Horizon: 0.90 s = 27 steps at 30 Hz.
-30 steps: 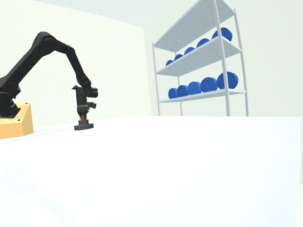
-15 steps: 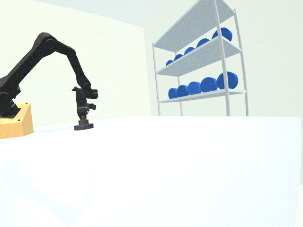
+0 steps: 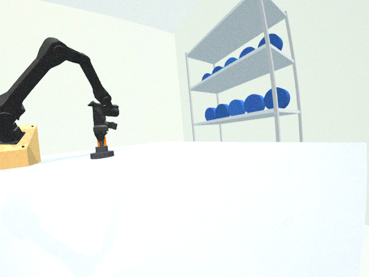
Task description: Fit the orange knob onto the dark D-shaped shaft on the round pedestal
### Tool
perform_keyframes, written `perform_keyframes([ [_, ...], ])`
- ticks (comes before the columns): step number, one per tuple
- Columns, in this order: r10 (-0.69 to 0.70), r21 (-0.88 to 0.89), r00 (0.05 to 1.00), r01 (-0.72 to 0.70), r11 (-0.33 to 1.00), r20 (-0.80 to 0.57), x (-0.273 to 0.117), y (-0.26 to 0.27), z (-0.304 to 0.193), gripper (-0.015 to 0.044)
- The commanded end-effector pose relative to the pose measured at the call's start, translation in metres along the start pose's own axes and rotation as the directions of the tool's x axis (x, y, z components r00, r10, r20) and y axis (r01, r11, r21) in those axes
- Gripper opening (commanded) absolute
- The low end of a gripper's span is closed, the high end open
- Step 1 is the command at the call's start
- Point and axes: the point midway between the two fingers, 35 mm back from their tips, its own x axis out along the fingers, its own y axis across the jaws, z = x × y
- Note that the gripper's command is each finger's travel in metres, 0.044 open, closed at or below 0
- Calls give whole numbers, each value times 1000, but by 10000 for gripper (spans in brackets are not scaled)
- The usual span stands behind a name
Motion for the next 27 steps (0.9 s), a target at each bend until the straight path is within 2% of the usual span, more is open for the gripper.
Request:
perform_keyframes([
  [1, 12, 1, 1000, -12, 1000, 13, -30, 3, 6, 0],
  [14, -5, -41, 1000, 5, 999, -2, -116, -1, -3, 0],
  [27, 4, -45, 1000, -4, 999, -1, -110, -28, 3, 0],
])
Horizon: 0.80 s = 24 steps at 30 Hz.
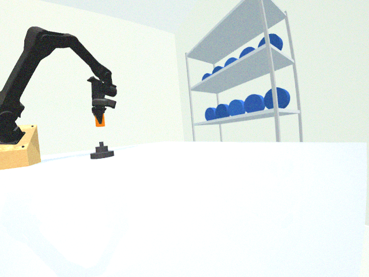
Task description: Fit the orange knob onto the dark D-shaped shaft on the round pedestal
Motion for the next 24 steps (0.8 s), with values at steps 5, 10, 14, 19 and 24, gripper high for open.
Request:
perform_keyframes([
  [5, 6, -2, 1000, -6, 1000, 9, 5, -26, 5, 0],
  [10, 8, -3, 1000, -8, 1000, 10, 10, -42, 6, 0],
  [14, 9, -3, 1000, -9, 1000, 10, 14, -55, 6, 0],
  [19, 8, -3, 1000, -8, 1000, 11, 19, -71, 6, 0],
  [24, 6, -2, 1000, -6, 1000, 11, 24, -87, 4, 0],
])
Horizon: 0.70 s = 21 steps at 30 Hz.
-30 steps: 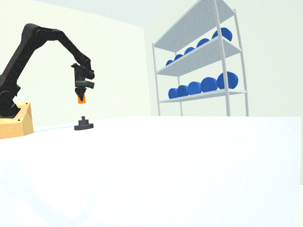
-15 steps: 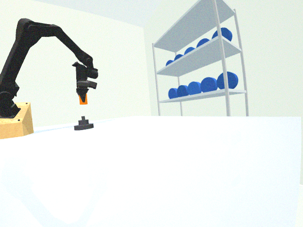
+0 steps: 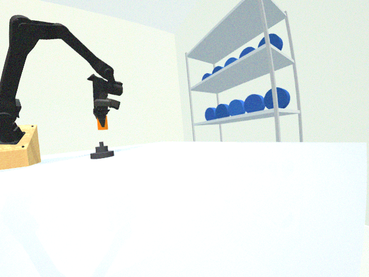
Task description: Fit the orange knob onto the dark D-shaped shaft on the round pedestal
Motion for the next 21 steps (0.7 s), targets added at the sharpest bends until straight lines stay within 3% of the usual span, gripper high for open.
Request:
perform_keyframes([
  [1, -4, -2, 1000, 4, 1000, 6, 3, -13, -1, 0],
  [21, -26, 2, 1000, 26, 1000, 0, 23, -74, -16, 0],
])
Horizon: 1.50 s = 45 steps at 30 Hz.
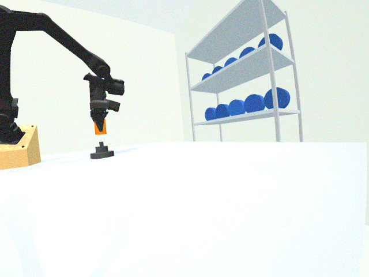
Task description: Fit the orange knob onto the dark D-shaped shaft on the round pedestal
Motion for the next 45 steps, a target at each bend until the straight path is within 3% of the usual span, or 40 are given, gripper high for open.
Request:
perform_keyframes([
  [1, -9, -1, 1000, 9, 1000, 3, 3, -10, -3, 0],
  [13, -10, -1, 1000, 10, 1000, 3, 29, -11, -4, 0],
  [45, -10, 4, 1000, 10, 1000, 3, 25, -11, -4, 0],
])
